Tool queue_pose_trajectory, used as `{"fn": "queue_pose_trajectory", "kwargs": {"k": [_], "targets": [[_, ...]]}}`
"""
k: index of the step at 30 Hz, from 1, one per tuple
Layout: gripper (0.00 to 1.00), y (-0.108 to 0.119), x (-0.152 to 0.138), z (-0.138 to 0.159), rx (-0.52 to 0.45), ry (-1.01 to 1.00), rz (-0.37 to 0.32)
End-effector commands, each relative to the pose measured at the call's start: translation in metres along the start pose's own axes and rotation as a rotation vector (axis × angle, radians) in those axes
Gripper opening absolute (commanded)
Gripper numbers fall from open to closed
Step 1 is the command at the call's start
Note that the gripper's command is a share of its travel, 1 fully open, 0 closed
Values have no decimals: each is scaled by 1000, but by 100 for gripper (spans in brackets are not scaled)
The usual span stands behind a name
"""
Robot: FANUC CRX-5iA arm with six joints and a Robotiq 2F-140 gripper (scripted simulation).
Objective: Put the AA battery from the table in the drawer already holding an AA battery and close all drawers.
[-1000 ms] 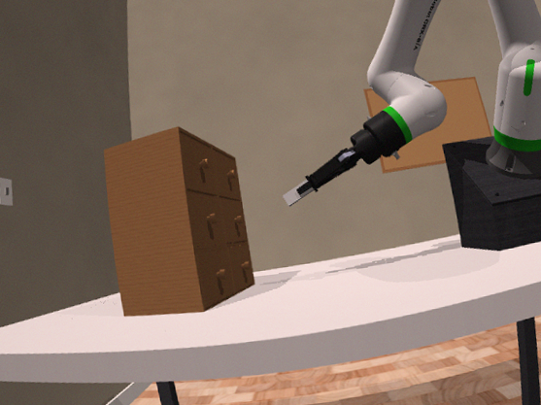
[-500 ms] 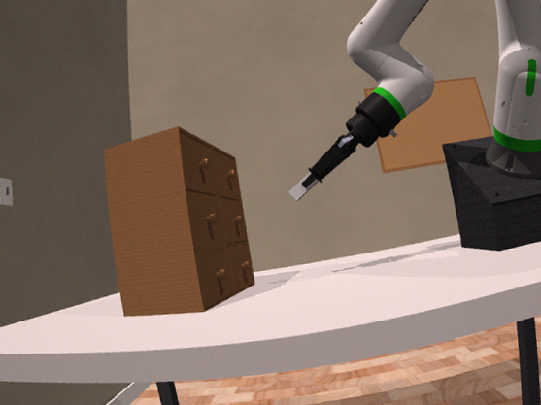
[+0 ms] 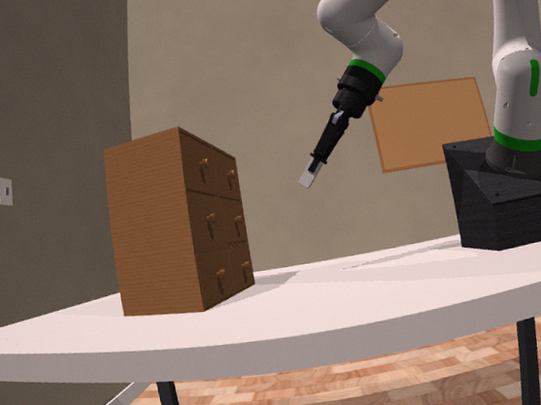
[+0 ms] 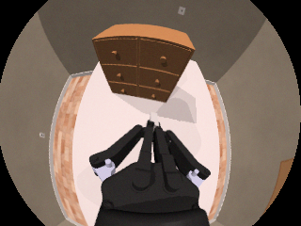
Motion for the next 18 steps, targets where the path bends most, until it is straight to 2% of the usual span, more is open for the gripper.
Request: {"fn": "queue_pose_trajectory", "kwargs": {"k": [1,10,15,18], "targets": [[0,22,-4,-5,-189,-3,39],[0,53,-7,-19,-500,-3,105],[0,62,-8,-23,-606,-2,127],[0,63,-8,-24,-621,-2,131]]}}
Point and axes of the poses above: the point where the finger pads meet when closed, its own y axis back along the fingers, its own x axis across the jaws, z = x × y, the point moved 6 cm from there along y, back along the fingers, and after that the axes turned 12 degrees about -y, right-handed, at the moved point
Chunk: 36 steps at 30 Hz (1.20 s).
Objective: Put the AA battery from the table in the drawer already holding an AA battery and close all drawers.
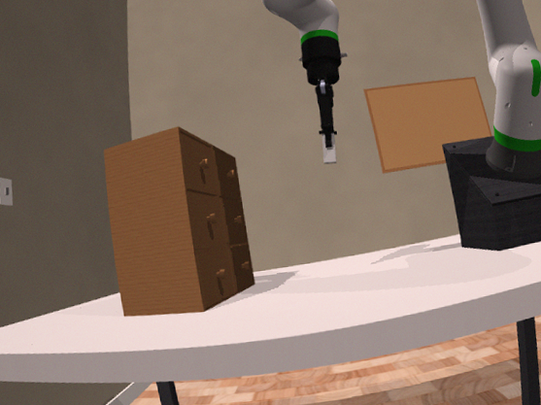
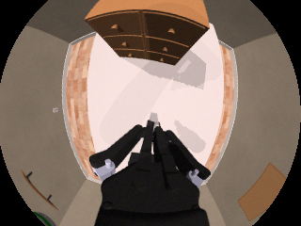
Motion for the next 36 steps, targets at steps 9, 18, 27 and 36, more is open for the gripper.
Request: {"fn": "queue_pose_trajectory", "kwargs": {"k": [9,18,27,36], "targets": [[0,11,1,1,-118,-2,27],[0,11,1,1,-119,-2,27],[100,11,1,1,-119,-2,27],[100,11,1,1,-119,-2,27]]}}
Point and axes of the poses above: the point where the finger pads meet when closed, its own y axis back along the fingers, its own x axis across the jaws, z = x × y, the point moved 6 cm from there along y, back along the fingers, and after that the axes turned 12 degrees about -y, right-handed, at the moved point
